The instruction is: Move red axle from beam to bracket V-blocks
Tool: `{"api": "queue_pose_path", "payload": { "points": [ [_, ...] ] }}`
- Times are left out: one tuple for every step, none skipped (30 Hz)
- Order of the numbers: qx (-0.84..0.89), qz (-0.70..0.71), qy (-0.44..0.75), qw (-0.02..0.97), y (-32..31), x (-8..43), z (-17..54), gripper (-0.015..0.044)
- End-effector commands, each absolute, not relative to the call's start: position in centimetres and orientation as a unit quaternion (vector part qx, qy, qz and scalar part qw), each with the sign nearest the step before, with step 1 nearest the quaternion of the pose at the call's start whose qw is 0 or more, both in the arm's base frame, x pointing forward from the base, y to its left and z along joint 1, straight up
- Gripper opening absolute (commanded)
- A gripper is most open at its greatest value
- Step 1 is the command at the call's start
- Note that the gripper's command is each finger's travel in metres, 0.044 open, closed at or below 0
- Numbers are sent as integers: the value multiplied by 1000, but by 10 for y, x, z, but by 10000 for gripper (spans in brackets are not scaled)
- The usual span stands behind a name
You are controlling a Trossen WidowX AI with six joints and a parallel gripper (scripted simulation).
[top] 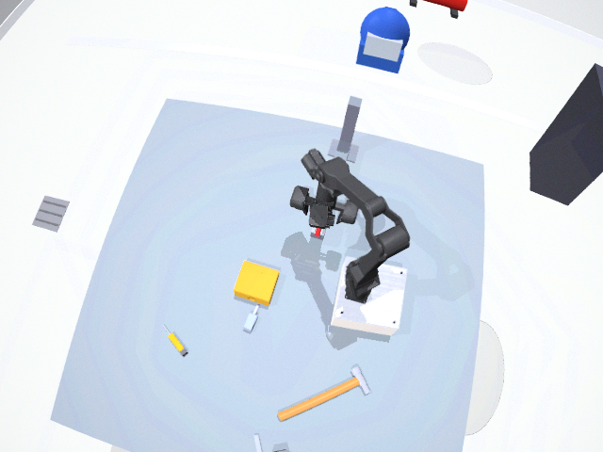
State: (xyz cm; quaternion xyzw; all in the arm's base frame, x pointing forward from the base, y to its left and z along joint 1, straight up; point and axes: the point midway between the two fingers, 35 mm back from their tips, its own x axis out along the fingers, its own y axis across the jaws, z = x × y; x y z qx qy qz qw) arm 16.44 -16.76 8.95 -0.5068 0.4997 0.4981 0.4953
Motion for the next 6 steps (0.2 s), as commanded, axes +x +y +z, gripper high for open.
{"api": "queue_pose_path", "payload": {
  "points": [
    [-506, 499, 500, 495, -168, 164, 89, 440],
    [-506, 499, 500, 495, -168, 164, 89, 440],
    [-506, 499, 500, 495, -168, 164, 89, 440],
    [-506, 499, 500, 495, -168, 164, 89, 440],
    [-506, 499, 500, 495, -168, 164, 89, 440],
    [-506, 499, 500, 495, -168, 164, 89, 440]
  ]
}}
